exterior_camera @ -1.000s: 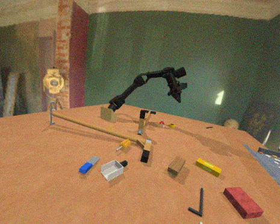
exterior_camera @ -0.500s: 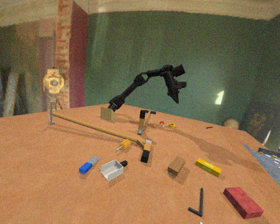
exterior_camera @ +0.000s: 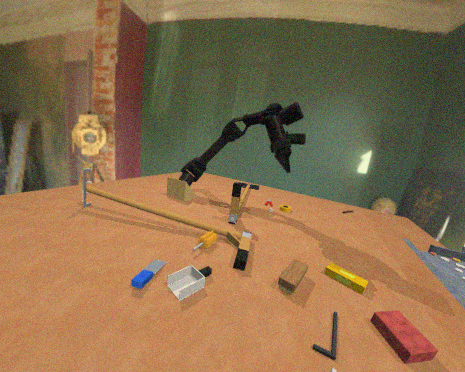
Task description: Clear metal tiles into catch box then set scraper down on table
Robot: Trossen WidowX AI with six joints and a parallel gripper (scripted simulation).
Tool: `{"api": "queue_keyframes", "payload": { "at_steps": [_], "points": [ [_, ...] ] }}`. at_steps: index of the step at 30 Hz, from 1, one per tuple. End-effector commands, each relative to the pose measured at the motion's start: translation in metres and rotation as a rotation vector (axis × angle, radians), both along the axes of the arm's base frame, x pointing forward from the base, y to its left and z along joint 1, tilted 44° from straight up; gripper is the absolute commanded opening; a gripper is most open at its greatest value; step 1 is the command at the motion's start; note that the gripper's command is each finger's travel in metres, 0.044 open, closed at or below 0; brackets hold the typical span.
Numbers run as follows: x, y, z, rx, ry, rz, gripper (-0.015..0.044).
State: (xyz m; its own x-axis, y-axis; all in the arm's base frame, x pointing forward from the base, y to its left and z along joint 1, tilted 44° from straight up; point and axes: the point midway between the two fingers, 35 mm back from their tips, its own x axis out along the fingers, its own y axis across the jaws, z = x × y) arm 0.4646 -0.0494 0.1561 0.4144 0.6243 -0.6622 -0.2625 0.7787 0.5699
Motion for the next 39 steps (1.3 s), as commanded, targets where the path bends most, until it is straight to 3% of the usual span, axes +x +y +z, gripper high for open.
{"api": "queue_keyframes", "payload": {
  "at_steps": [1, 29, 39],
  "points": [
    [-0.003, -0.011, -0.016, 0.014, 0.054, -0.034, 0.0],
    [-0.036, -0.081, -0.088, 0.099, 0.307, -0.232, 0.0],
    [-0.036, -0.079, -0.095, 0.101, 0.313, -0.237, 0.0]
  ]
}}
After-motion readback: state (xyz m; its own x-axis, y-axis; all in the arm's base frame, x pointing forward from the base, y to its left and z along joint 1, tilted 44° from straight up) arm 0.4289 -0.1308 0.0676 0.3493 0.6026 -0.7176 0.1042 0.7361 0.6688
